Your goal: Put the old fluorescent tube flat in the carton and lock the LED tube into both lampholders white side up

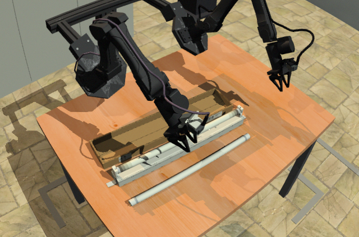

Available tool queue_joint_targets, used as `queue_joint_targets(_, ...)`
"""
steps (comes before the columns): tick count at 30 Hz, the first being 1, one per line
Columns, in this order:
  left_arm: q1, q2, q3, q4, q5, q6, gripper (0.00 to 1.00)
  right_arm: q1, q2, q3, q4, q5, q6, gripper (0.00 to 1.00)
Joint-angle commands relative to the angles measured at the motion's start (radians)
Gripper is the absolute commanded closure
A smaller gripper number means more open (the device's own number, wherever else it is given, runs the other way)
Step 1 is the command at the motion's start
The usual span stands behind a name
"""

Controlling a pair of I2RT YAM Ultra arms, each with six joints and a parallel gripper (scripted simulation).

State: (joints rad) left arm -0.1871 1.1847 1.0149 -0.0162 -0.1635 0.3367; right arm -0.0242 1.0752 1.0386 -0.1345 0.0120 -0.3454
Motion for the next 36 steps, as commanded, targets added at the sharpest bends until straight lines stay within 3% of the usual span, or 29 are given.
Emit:
queue_joint_targets(1, -0.088, 0.042, -0.017, -0.001, -0.121, 0.202, 0.51, -0.028, 0.018, 0.009, -0.102, 0.030, -0.215, 0.51)
queue_joint_targets(2, -0.114, 0.056, -0.044, -0.007, -0.139, 0.238, 0.51, -0.036, 0.017, -0.048, -0.104, 0.021, -0.237, 0.51)
queue_joint_targets(10, -0.340, 0.193, -0.079, 0.010, -0.330, 0.500, 0.51, -0.056, 0.042, -0.041, -0.217, 0.046, -0.566, 0.51)
queue_joint_targets(11, -0.347, 0.197, 0.006, 0.018, -0.381, 0.542, 0.51, -0.026, 0.060, 0.010, -0.246, 0.084, -0.600, 0.51)
queue_joint_targets(15, -0.389, 0.238, -0.009, -0.009, -0.388, 0.579, 0.51, -0.020, 0.073, 0.011, -0.276, 0.096, -0.628, 0.51)
queue_joint_targets(17, -0.440, 0.277, -0.081, -0.040, -0.433, 0.686, 0.51, -0.023, 0.087, 0.006, -0.330, 0.114, -0.731, 0.51)
queue_joint_targets(28, -0.663, 0.418, -0.124, -0.034, -0.647, 0.991, 0.51, -0.072, 0.121, -0.050, -0.494, 0.133, -1.086, 0.51)
queue_joint_targets(30, -0.705, 0.448, -0.083, -0.025, -0.710, 1.070, 0.51, -0.065, 0.125, -0.026, -0.506, 0.144, -1.150, 0.51)
queue_joint_targets(36, -0.744, 0.476, -0.131, -0.003, -0.723, 1.096, 0.51, -0.072, 0.137, -0.058, -0.518, 0.123, -1.162, 0.51)
